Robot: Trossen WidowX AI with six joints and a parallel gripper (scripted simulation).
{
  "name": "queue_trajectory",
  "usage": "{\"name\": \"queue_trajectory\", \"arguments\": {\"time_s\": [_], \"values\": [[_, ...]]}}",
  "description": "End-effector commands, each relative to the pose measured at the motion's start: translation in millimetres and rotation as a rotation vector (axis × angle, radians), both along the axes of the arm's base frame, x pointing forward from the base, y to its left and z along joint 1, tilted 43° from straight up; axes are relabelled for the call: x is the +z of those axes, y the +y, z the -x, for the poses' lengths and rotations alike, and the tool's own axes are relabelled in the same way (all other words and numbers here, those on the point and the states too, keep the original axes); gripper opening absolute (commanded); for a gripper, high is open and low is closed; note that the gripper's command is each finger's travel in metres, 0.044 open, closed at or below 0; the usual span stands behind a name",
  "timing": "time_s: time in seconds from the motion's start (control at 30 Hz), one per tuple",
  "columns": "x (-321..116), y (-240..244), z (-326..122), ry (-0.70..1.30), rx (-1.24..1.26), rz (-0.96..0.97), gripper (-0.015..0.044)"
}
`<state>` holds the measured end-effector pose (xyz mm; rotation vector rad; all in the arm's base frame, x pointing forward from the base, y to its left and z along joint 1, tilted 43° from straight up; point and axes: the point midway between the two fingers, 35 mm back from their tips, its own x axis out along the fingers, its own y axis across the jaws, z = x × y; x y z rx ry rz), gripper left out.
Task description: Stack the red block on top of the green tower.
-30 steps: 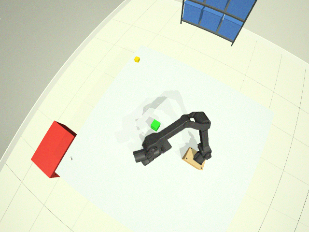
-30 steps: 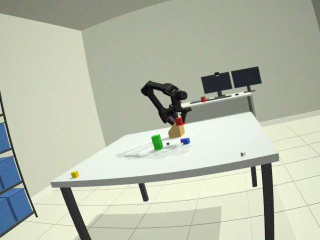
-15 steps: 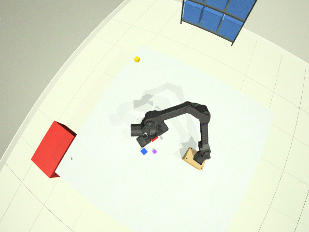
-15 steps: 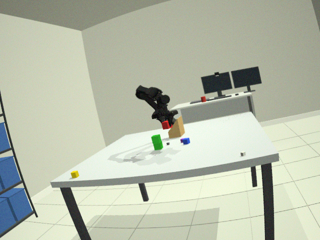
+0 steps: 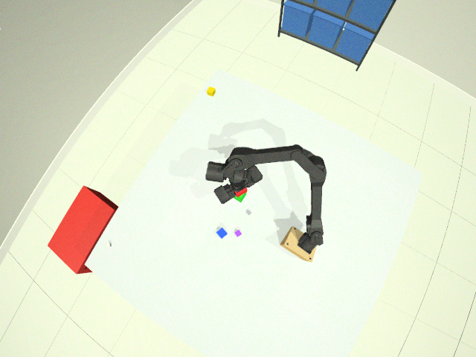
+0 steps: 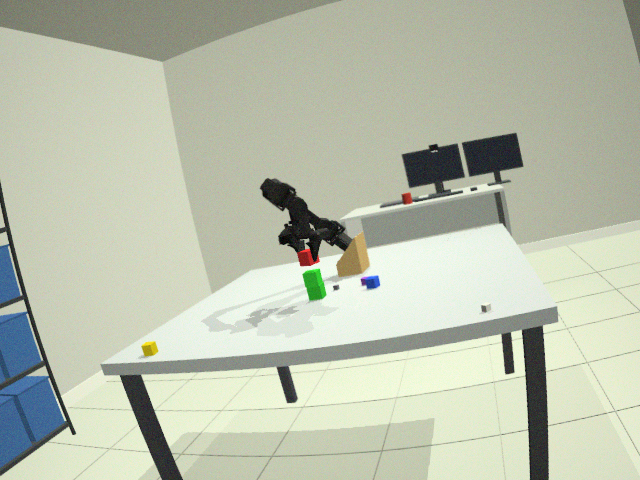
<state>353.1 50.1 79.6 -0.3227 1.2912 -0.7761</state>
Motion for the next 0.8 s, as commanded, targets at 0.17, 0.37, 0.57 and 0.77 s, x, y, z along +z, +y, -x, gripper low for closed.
{"name": "queue_trajectory", "arguments": {"time_s": [0.17, 0.37, 0.57, 0.77], "values": [[-1.4, -2.9, -1.3, -0.001, 0.013, 0.004, 0.0], [-15.4, -16.3, -2.7, -0.002, 0.013, 0.005, 0.0], [-15.6, -16.4, -2.7, -0.002, 0.013, 0.005, 0.0], [-15.8, -16.6, -2.7, -0.002, 0.013, 0.005, 0.0]]}}
